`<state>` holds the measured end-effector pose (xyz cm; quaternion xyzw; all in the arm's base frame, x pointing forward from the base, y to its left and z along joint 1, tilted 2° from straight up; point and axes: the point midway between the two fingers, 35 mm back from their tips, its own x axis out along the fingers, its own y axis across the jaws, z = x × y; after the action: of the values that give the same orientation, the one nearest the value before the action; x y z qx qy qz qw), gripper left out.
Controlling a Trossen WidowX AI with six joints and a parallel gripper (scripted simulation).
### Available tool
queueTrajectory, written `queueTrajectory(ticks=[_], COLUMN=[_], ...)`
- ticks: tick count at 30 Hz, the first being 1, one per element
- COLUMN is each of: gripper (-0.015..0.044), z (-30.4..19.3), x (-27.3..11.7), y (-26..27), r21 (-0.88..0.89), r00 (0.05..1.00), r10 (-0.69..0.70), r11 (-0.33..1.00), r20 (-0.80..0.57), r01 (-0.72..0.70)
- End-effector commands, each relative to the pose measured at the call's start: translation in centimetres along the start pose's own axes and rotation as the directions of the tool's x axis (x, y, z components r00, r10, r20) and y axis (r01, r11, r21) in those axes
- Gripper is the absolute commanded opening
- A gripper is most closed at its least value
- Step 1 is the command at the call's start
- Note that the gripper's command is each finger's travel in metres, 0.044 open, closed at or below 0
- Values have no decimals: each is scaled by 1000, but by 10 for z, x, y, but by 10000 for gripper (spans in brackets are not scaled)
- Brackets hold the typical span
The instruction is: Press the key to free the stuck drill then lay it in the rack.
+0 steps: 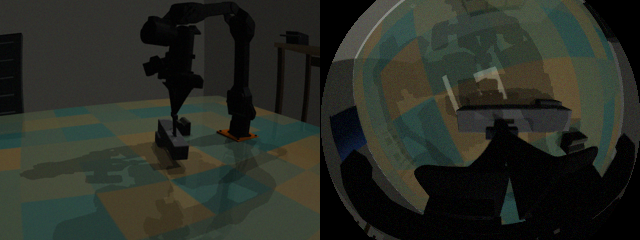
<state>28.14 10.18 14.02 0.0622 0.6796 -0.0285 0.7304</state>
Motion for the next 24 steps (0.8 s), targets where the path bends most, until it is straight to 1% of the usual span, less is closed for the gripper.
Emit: queueTrajectory(ticks=[1, 20, 24], gripper=[0, 0, 105], z=[-12, -14, -9], x=[23, 29, 14], y=[-1, -1, 0], r21=[-2, -2, -2], r00=[997, 997, 997], r10=[-18, -18, -18], r11=[1000, 1000, 1000], r20=[-71, -71, -70], r01=[18, 18, 18])
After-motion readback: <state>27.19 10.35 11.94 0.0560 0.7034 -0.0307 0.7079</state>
